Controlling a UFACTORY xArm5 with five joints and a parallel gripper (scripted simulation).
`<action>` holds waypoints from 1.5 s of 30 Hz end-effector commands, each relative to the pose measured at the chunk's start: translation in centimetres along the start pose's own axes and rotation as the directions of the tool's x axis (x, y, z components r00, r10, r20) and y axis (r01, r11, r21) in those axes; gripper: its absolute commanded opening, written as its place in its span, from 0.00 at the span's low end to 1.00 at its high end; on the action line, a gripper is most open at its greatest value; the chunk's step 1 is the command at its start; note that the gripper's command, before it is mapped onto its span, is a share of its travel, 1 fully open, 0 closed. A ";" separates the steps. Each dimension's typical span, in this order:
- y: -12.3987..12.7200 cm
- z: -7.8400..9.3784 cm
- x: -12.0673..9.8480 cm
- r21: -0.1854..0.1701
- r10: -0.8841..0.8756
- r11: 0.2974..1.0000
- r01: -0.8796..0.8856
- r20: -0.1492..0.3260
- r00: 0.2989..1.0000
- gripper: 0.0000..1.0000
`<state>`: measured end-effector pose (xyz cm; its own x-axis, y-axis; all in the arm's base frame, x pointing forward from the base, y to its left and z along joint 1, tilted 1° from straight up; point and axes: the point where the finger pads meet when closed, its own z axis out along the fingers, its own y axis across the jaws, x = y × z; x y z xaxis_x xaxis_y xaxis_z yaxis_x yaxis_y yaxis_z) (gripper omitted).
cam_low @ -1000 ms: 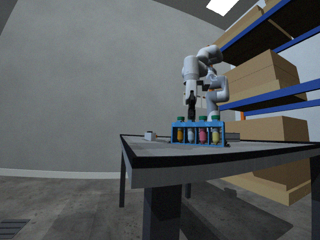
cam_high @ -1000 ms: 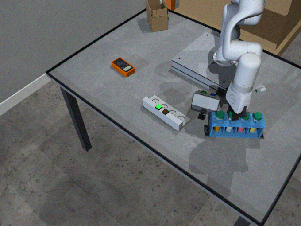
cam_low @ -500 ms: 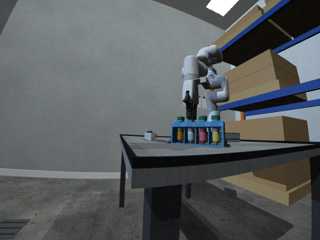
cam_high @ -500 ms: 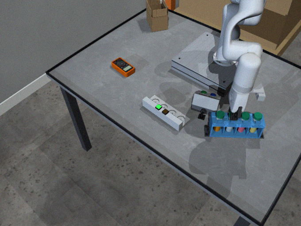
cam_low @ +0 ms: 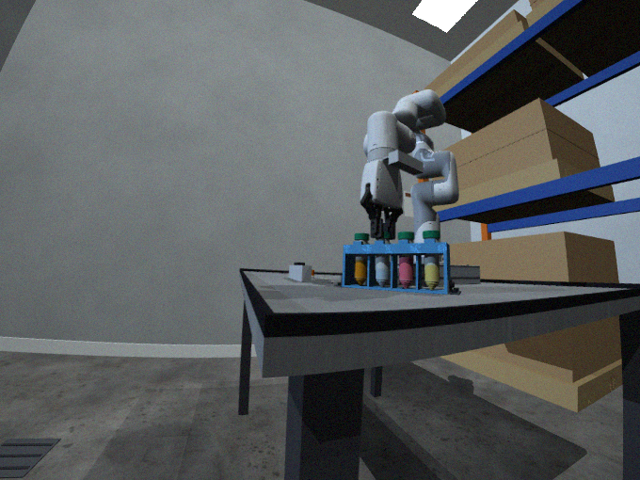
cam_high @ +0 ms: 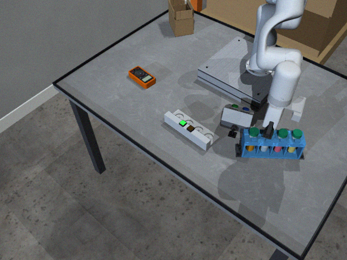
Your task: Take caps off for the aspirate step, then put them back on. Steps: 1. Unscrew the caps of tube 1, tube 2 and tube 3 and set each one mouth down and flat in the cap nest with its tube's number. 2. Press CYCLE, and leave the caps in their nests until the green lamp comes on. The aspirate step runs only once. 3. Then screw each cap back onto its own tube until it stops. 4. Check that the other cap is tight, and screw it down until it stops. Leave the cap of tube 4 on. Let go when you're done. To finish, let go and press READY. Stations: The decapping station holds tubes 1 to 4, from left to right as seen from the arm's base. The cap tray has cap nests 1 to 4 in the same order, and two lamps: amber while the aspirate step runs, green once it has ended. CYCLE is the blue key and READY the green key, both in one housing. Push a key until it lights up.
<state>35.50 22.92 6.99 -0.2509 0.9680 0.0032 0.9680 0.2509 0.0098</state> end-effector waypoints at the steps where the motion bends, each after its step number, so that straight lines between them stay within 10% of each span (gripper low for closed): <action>1: 0.1 -0.1 0.0 0.000 0.024 1.000 -0.024 -0.014 1.000 0.00; 2: 0.1 -0.1 0.0 0.000 0.024 1.000 -0.024 -0.014 1.000 0.00; 3: 0.1 -0.1 0.0 0.000 0.024 1.000 -0.024 -0.014 1.000 0.46; 16: 0.1 -0.1 0.0 0.000 -0.016 1.000 0.016 -0.014 1.000 0.46; 24: 0.1 -0.2 0.0 -0.004 -0.330 0.944 0.330 -0.013 0.944 0.46; 33: 0.1 -0.2 0.0 -0.008 -0.578 0.816 0.578 -0.011 0.816 0.46; 45: 0.1 -0.2 0.0 -0.012 -0.890 0.457 0.889 -0.006 0.457 0.46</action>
<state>35.50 22.91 7.04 -0.8988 0.4383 -0.0065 0.4383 0.8988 0.0107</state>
